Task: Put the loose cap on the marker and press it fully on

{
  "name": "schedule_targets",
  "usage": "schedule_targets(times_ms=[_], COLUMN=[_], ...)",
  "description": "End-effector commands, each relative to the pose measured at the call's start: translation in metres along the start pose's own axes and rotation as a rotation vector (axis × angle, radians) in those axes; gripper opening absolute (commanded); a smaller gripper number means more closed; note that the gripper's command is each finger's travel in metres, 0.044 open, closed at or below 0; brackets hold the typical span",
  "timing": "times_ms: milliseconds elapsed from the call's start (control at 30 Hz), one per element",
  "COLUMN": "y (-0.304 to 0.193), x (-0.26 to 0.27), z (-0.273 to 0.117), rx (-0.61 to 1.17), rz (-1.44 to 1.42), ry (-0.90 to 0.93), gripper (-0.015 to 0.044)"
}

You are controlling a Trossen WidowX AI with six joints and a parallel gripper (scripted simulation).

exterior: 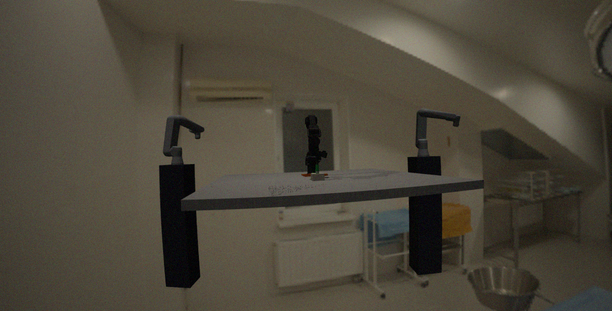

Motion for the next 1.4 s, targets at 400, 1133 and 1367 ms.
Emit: schedule_targets(times_ms=[400,1133,1367], y=[0.0,0.001,0.0], x=[0.004,0.002,0.001], z=[0.023,0.012,-0.005], rx=[-0.004,-0.006,-0.005], rz=[0.003,0.007,0.006], ry=[0.011,0.014,0.013], gripper=[0.023,0.0,0.0])
Point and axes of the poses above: the point midway between the two fingers, 35 mm back from their tips, its own z axis out along the fingers, its own x axis across the jaws, y = z × x, the point moved 6 cm from there along -z, back along the fingers, and after that the axes turned 7 degrees about -z, right-handed, at the moved point
